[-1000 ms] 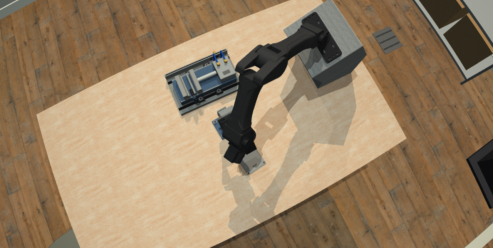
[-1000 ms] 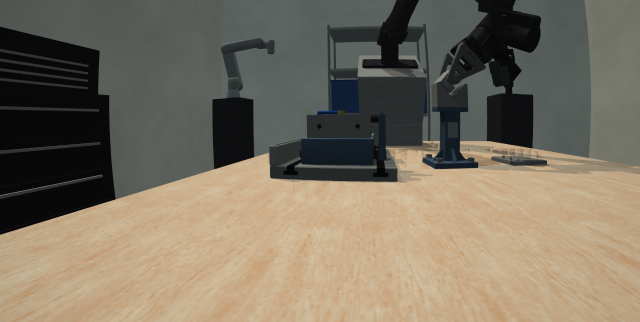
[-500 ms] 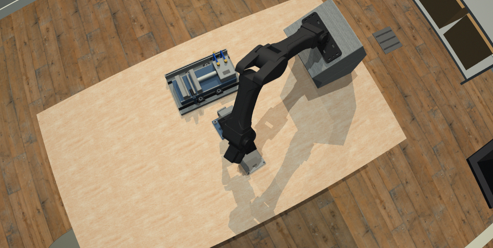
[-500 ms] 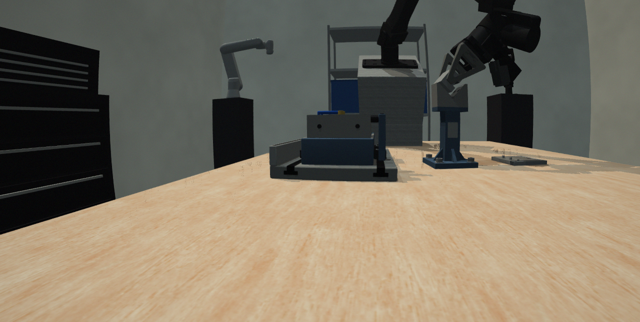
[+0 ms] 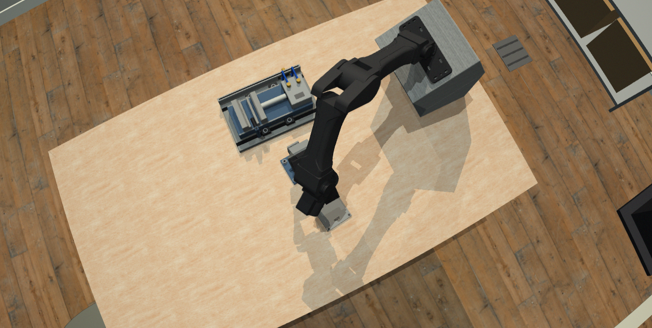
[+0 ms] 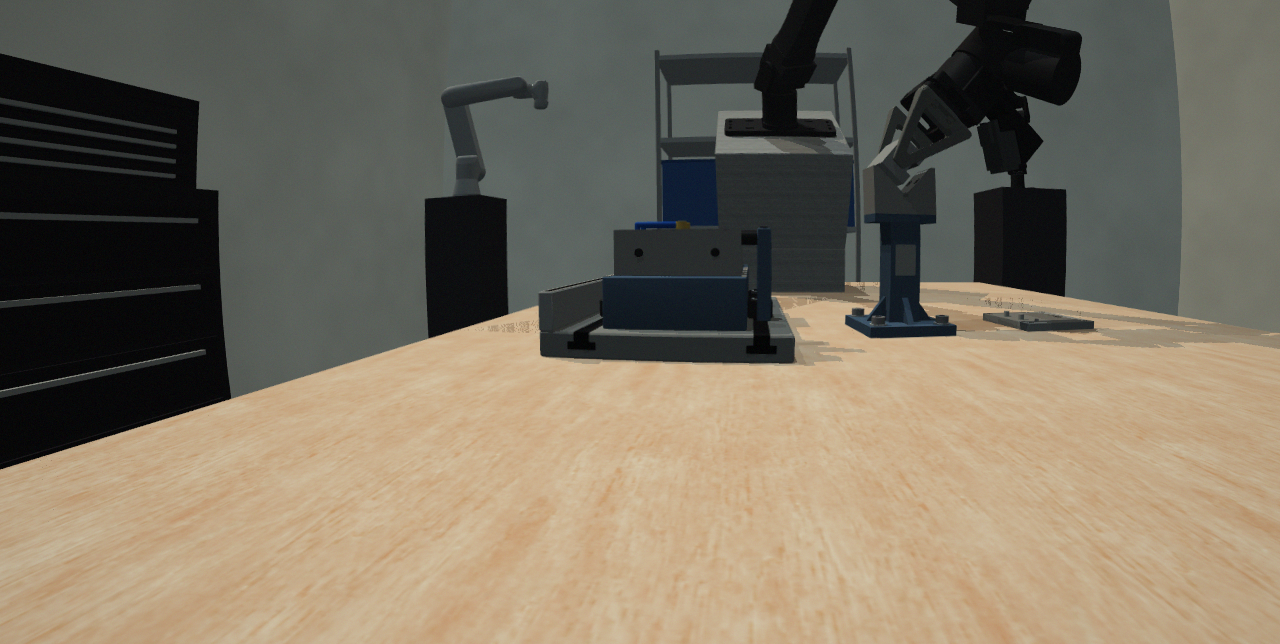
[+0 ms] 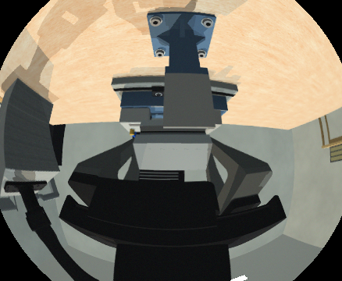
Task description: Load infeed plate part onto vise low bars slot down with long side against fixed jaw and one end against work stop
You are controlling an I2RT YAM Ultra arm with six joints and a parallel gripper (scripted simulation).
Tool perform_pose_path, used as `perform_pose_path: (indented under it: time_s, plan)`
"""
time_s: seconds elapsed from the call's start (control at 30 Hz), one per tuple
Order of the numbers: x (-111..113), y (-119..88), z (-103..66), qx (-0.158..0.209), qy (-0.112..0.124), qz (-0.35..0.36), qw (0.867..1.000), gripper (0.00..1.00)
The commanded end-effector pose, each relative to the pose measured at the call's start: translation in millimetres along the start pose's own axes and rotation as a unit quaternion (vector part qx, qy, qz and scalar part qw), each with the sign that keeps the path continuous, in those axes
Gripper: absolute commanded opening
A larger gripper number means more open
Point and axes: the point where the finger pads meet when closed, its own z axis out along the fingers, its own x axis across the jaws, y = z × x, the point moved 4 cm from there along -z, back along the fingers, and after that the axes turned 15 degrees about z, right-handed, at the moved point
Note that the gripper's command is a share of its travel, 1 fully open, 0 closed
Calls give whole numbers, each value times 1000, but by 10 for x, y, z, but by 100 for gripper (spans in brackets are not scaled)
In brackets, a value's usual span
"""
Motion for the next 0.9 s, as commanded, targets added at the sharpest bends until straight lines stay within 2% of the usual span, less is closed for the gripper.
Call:
perform_pose_path:
  time_s: [0.0, 0.5, 0.7, 0.87]
  plan:
    - [-117, -53, -155, -2, -18, 6, 1000, 0]
    - [-74, -4, -108, 3, -15, -2, 1000, 0]
    - [-115, -36, -145, -1, -17, 5, 1000, 0]
    - [-72, 12, -99, 3, -14, -3, 1000, 0]
